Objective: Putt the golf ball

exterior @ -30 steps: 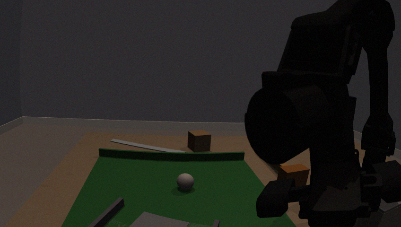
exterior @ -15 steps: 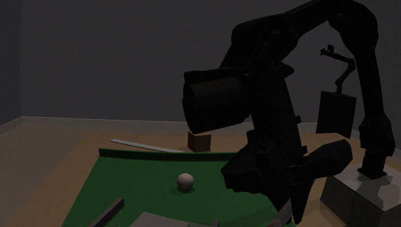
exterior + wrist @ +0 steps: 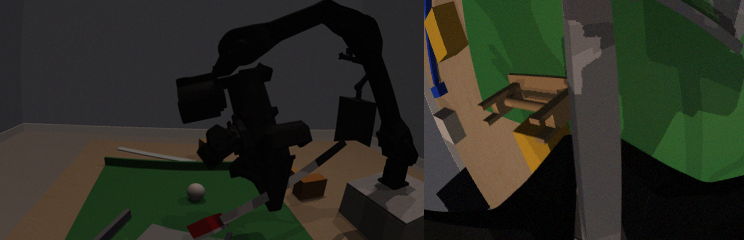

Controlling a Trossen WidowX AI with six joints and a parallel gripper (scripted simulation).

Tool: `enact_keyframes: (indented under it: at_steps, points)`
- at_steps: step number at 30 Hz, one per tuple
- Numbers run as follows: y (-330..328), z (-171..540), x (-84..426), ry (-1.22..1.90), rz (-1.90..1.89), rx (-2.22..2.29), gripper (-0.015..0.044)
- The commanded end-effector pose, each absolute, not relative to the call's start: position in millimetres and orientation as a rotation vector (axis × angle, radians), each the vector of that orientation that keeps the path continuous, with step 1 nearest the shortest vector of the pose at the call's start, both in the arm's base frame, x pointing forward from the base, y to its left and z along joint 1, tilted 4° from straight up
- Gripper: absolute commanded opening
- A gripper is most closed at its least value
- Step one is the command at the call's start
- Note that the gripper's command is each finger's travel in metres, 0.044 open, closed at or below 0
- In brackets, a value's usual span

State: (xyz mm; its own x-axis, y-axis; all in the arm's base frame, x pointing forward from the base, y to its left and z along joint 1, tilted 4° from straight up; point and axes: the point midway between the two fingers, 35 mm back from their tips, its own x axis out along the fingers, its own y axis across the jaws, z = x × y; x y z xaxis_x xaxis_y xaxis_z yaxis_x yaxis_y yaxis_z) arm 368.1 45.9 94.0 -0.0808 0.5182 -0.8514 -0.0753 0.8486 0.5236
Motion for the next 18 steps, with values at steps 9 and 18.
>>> enact_keyframes:
  at_steps: [9,18]
  points:
    - [-20,107,382,1.554,0.325,0.772,0.0]
    - [-71,116,384,1.501,0.197,1.064,0.0]
